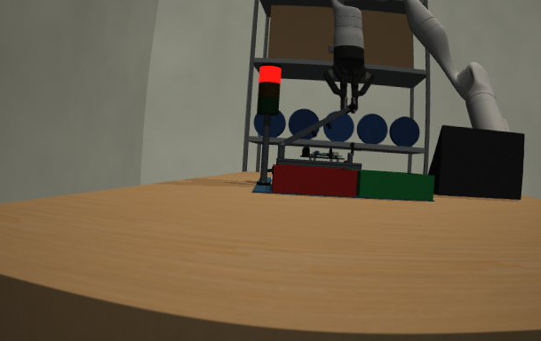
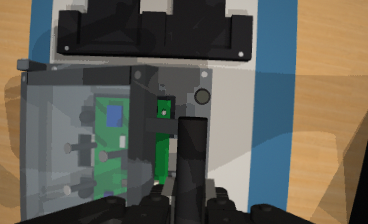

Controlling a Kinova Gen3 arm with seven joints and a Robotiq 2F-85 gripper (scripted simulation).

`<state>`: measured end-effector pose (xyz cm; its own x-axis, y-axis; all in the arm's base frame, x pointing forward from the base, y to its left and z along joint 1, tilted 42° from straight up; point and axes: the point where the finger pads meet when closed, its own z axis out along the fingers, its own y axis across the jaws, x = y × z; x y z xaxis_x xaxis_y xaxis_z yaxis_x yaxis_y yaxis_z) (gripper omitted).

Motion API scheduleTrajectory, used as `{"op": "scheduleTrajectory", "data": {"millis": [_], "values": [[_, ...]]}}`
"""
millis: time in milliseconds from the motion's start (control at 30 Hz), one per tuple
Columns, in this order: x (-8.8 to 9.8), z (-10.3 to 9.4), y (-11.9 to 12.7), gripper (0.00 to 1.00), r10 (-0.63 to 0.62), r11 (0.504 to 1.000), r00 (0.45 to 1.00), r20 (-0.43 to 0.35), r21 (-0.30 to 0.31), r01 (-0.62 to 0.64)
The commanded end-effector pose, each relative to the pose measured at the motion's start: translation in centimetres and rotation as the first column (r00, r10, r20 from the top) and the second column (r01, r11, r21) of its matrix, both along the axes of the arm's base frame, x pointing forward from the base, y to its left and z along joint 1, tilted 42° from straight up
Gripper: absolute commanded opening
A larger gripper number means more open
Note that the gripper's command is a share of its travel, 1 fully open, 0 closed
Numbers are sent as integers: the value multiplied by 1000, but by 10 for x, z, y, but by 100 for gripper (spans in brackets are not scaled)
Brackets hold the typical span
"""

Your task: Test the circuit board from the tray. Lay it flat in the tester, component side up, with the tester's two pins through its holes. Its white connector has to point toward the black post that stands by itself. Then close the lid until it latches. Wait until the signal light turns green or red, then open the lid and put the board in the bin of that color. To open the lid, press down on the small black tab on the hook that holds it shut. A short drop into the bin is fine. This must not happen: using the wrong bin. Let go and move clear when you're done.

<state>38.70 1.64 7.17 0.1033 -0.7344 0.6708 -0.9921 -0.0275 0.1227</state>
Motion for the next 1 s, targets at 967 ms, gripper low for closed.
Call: {"op": "scheduleTrajectory", "data": {"millis": [967], "values": [[89, 43, 51, 0, 15, 1000, 999, 28, 11, -16]]}}
